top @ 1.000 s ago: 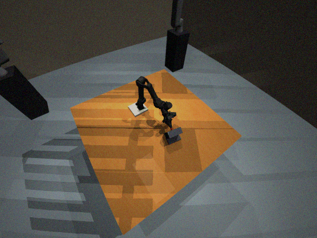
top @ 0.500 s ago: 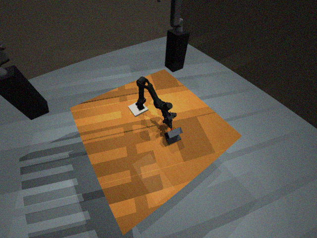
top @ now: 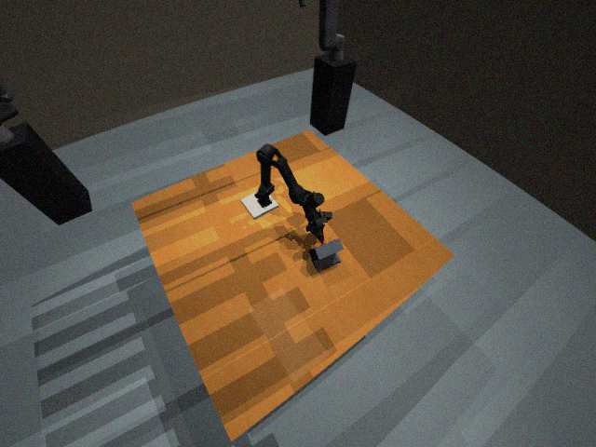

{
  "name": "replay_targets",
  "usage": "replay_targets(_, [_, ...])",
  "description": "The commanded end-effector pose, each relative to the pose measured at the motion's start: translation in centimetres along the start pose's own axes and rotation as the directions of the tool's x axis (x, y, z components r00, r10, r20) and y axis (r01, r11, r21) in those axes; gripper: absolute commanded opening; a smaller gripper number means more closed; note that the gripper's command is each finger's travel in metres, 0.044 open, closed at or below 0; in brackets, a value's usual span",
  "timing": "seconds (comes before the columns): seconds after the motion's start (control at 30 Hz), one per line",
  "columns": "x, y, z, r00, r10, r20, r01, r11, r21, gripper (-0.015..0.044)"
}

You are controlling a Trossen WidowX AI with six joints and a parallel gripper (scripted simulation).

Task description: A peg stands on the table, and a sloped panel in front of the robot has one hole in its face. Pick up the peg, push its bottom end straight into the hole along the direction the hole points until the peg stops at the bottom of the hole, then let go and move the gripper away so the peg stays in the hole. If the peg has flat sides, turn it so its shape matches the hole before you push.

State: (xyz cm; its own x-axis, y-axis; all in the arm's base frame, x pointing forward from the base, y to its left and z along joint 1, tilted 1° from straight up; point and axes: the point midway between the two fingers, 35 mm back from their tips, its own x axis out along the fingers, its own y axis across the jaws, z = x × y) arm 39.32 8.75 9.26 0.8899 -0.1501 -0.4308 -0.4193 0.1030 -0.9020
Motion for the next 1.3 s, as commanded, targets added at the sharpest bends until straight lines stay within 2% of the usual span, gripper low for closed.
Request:
replay_targets(0.0, [0.0, 0.0, 0.0, 1.000, 0.000, 0.000, 0.000, 1.000, 0.000, 0.0184])
replay_targets(0.33, [-0.3, 0.0, 0.0, 1.000, 0.000, 0.000, 0.000, 1.000, 0.000, 0.0440])
replay_targets(1.27, [-3.6, -0.4, 0.6, 1.000, 0.002, 0.004, -0.002, 1.000, 0.000, 0.0440])
